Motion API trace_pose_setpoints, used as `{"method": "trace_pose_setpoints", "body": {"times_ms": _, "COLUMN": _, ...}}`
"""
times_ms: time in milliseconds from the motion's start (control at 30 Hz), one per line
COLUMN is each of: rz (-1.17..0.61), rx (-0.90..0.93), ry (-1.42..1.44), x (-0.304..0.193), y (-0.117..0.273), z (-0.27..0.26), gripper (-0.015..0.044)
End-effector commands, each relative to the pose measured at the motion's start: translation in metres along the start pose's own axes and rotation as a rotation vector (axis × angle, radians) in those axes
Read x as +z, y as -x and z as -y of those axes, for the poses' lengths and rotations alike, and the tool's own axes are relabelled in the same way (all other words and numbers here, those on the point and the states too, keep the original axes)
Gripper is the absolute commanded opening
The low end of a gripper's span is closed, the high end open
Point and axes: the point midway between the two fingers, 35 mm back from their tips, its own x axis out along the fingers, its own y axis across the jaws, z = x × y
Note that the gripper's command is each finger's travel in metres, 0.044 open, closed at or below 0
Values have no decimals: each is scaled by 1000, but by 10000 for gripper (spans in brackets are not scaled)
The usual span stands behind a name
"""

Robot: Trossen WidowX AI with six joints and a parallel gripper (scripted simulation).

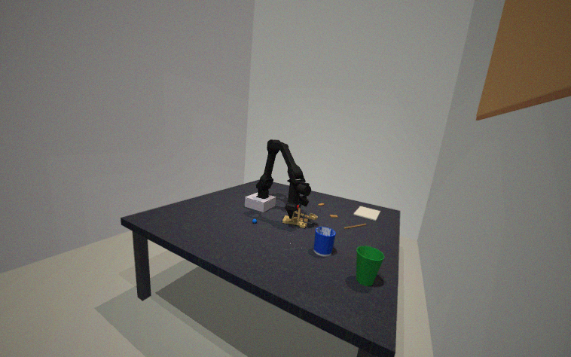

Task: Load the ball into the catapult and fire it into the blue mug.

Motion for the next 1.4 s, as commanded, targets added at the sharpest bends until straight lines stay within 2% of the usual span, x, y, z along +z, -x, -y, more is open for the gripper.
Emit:
{"method": "trace_pose_setpoints", "body": {"times_ms": 0, "rz": 1, "rx": -1, "ry": 0, "x": 0, "y": 1, "z": 0, "gripper": 230}}
{"method": "trace_pose_setpoints", "body": {"times_ms": 100, "rz": 1, "rx": -1, "ry": 0, "x": 0, "y": 1, "z": 0, "gripper": 151}}
{"method": "trace_pose_setpoints", "body": {"times_ms": 300, "rz": 1, "rx": -1, "ry": 0, "x": 0, "y": 1, "z": 0, "gripper": 111}}
{"method": "trace_pose_setpoints", "body": {"times_ms": 333, "rz": 1, "rx": -1, "ry": 0, "x": 0, "y": 3, "z": 0, "gripper": 85}}
{"method": "trace_pose_setpoints", "body": {"times_ms": 433, "rz": 1, "rx": 0, "ry": 0, "x": 1, "y": 39, "z": 1, "gripper": 6}}
{"method": "trace_pose_setpoints", "body": {"times_ms": 467, "rz": 1, "rx": 1, "ry": 0, "x": 1, "y": 48, "z": 0, "gripper": 0}}
{"method": "trace_pose_setpoints", "body": {"times_ms": 667, "rz": 1, "rx": 1, "ry": 52, "x": 1, "y": 50, "z": 0, "gripper": 0}}
{"method": "trace_pose_setpoints", "body": {"times_ms": 1367, "rz": -2, "rx": 3, "ry": 782, "x": 3, "y": 48, "z": 9, "gripper": 0}}
